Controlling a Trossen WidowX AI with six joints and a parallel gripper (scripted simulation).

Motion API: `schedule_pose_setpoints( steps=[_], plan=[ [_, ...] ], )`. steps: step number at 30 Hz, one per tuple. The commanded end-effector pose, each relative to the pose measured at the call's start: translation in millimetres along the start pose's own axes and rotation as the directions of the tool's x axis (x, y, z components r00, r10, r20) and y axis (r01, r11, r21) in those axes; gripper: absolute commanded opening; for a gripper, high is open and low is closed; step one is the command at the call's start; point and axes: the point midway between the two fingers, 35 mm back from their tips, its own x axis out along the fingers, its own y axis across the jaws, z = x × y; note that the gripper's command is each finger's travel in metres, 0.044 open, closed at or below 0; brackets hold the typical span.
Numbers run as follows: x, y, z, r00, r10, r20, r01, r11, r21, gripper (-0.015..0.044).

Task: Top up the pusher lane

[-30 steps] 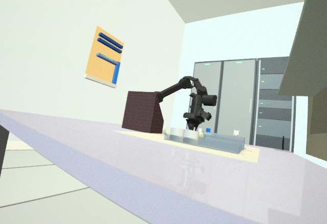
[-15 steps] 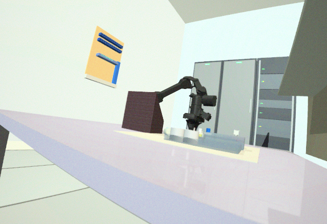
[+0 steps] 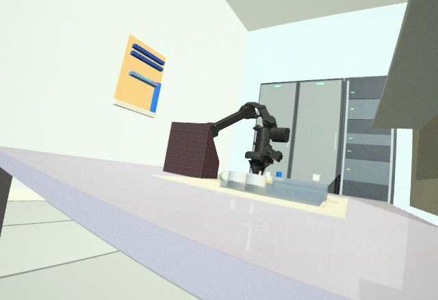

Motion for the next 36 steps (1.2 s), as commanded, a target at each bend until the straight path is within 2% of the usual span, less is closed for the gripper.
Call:
schedule_pose_setpoints(
  steps=[1, 36],
  plan=[
    [0.5, 1.5, 1.3, 1.0, 0.006, 0.006, -0.006, 1.0, -0.008, 0.0],
    [0.2, -0.2, -5.9, 1.0, 0.006, 0.006, -0.006, 1.0, -0.007, 0.0]
  ],
)
